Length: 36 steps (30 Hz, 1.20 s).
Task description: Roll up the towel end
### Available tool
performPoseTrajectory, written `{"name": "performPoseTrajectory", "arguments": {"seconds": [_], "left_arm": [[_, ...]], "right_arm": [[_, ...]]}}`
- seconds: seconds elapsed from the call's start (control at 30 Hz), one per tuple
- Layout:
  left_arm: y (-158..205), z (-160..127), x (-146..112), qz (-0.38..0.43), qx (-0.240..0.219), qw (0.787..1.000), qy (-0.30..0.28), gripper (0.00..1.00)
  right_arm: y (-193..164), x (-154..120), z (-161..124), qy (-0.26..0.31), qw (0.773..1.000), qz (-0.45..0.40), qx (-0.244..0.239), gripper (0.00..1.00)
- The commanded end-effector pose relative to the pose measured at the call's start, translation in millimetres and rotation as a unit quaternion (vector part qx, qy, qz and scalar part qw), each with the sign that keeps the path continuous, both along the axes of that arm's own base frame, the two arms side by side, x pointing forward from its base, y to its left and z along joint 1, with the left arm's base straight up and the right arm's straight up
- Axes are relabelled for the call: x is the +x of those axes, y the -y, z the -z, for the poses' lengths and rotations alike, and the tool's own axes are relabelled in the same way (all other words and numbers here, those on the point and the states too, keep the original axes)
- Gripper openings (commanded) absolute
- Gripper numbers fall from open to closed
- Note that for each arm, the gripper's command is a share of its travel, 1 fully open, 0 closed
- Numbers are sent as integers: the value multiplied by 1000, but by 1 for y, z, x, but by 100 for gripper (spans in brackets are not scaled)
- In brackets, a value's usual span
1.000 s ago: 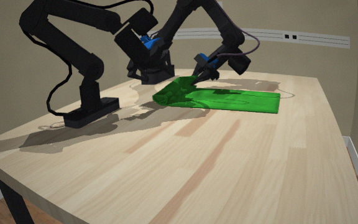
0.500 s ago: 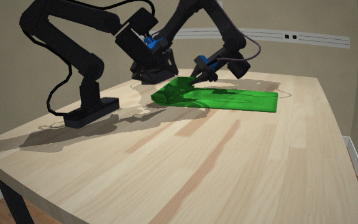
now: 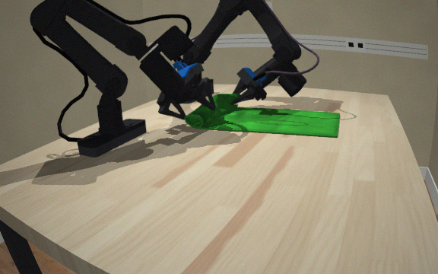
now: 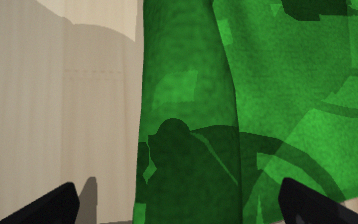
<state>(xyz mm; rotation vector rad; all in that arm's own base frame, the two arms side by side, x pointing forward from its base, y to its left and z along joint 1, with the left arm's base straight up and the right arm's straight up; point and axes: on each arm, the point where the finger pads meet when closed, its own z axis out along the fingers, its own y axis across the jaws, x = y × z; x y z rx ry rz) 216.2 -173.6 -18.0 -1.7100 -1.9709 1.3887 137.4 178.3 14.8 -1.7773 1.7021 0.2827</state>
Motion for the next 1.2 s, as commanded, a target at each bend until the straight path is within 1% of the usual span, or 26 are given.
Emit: {"name": "performPoseTrajectory", "arguments": {"seconds": [0.0,0.1,0.23,0.37,0.4,0.47,0.93,1.03,1.17], "left_arm": [[1,4,10,2,-6,1000,15,13],[1,4,10,2,-6,1000,15,13],[1,4,10,2,-6,1000,15,13],[1,4,10,2,-6,1000,15,13],[1,4,10,2,-6,1000,15,13],[1,4,10,2,-6,1000,15,13],[1,4,10,2,-6,1000,15,13],[1,4,10,2,-6,1000,15,13],[1,4,10,2,-6,1000,15,13]], "right_arm": [[-15,9,1,22,999,-11,26,98],[-15,9,5,22,999,-12,26,98],[-28,17,0,22,999,-12,26,98],[-34,24,-6,22,999,-12,26,98],[-34,24,-6,22,999,-12,26,94],[-34,24,-6,22,999,-12,26,94],[-34,24,-6,22,999,-12,26,34],[-34,24,-6,22,999,-12,26,33],[-34,24,-6,22,999,-12,26,29]]}}
